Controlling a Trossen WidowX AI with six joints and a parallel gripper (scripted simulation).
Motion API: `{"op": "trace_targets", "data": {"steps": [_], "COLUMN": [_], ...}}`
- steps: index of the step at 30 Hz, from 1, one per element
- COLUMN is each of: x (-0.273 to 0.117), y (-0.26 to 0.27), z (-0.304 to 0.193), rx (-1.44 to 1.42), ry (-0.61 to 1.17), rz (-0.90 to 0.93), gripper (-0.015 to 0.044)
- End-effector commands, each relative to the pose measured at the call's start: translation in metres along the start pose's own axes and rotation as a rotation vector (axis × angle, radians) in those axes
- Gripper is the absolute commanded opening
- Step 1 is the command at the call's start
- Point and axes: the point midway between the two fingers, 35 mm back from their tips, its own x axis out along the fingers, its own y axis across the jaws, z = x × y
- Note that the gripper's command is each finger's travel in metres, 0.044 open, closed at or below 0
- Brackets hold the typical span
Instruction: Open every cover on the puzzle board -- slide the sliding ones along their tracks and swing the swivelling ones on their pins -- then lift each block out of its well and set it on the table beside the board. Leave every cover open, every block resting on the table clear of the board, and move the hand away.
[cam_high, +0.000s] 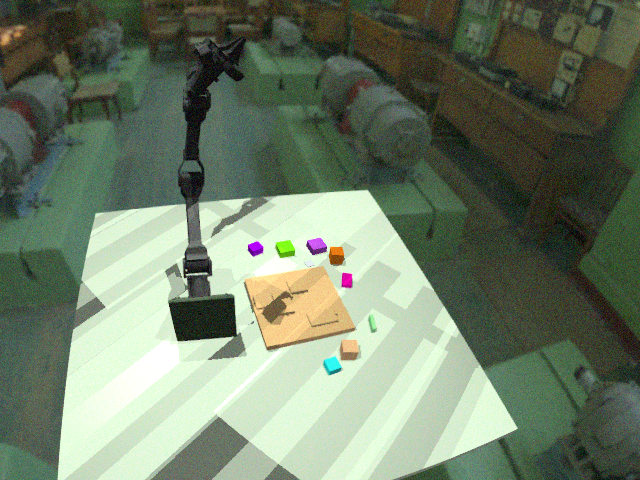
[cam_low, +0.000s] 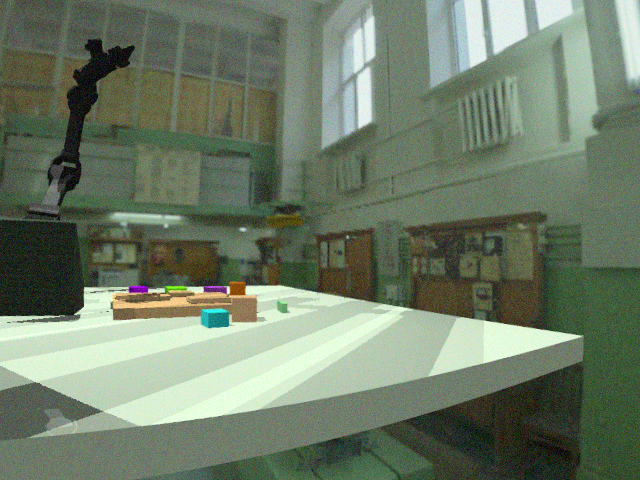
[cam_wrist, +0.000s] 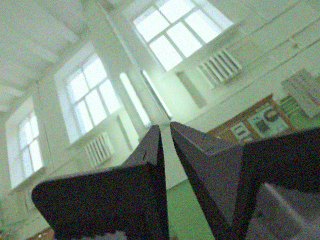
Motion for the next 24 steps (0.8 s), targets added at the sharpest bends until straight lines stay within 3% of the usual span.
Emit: {"op": "trace_targets", "data": {"steps": [1,24], "x": [0.006,0.026], "y": [-0.023,-0.136], "z": [0.0,-0.022], "rx": [-0.004,-0.05], "ry": [0.014,0.122], "rz": [-0.049,-0.283], "gripper": [0.0,0.0]}}
